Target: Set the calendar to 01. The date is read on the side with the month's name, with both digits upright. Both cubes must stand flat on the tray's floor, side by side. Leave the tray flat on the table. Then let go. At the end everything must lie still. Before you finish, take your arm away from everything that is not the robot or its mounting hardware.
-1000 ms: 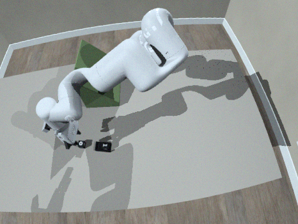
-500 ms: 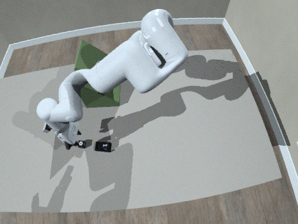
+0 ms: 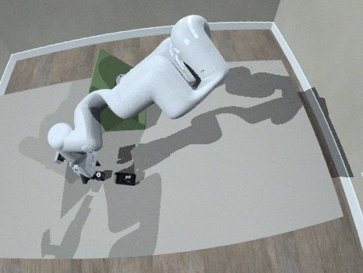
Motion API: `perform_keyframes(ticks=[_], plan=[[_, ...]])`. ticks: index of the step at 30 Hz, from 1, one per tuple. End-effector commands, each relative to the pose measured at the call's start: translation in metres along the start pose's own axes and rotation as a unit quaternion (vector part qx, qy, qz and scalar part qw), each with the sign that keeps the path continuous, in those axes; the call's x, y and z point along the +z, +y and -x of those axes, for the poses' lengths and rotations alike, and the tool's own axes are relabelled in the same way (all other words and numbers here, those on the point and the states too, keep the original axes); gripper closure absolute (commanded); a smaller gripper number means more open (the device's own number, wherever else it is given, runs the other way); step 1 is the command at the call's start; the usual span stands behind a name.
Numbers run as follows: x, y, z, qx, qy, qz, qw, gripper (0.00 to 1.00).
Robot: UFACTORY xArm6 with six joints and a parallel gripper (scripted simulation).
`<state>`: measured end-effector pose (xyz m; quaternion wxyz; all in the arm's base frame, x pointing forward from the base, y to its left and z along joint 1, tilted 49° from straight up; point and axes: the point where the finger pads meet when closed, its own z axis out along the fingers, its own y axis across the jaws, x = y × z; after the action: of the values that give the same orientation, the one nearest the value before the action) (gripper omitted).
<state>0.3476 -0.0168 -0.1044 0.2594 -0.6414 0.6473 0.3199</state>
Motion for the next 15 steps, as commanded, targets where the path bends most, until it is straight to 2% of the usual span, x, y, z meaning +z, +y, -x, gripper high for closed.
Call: perform_keyframes(ticks=[1,15], plan=[[0.005,-0.001,0.0,0.0,0.001,-0.001,1.0,0.53],[0.021,-0.002,0.0,0.0,0.001,-0.001,1.0,0.53]])
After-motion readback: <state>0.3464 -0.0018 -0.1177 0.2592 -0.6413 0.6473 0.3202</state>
